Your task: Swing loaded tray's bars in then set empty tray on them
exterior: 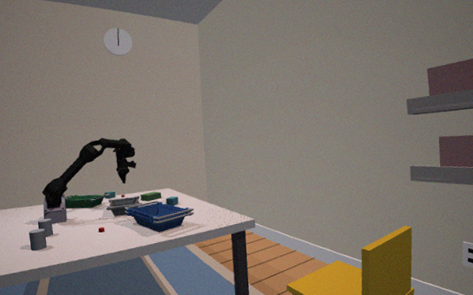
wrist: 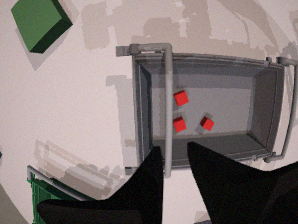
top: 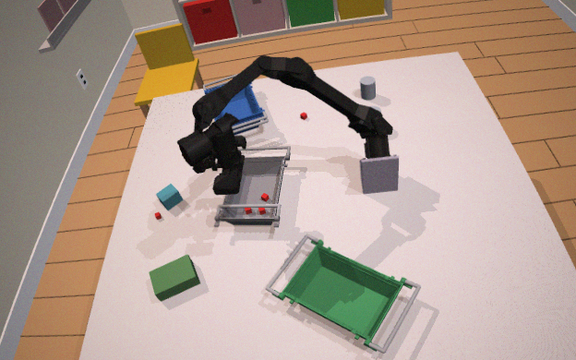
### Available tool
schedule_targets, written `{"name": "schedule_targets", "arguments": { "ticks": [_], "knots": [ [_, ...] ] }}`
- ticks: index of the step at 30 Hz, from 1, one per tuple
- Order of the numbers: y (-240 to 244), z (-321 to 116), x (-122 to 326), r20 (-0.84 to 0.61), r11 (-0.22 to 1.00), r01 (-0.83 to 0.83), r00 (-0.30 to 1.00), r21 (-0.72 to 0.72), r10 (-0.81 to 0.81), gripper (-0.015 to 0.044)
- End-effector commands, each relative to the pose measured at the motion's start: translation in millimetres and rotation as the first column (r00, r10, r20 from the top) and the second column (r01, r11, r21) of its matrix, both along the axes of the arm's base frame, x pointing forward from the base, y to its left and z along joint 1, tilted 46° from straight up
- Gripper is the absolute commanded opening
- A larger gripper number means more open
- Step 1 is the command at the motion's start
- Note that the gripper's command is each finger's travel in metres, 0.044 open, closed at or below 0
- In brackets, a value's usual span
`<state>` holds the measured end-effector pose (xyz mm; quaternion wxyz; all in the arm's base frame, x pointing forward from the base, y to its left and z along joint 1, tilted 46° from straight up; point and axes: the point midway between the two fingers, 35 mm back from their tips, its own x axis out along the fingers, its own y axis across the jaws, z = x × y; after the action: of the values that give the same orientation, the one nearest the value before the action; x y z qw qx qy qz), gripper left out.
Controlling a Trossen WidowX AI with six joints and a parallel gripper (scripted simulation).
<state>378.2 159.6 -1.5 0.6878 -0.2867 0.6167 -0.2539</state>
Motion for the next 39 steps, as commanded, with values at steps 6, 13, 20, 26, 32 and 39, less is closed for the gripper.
{"name": "schedule_targets", "arguments": {
  "ticks": [6,13,20,26,32,39],
  "knots": [
    [-116,68,12,-0.001,0.998,0.055,0.998,0.013,-0.055,0.0089],
    [-206,126,-16,0.029,0.996,0.087,0.996,-0.008,-0.087,0.0089],
    [-214,130,-20,0.032,0.996,0.091,0.995,-0.011,-0.09,0.0089],
    [-227,117,-18,0.032,0.996,0.091,0.995,-0.011,-0.09,0.0089],
    [-246,99,-16,0.033,0.996,0.091,0.995,-0.012,-0.09,0.0089],
    [-257,90,-16,0.033,0.996,0.091,0.995,-0.014,-0.09,0.0089]
  ]
}}
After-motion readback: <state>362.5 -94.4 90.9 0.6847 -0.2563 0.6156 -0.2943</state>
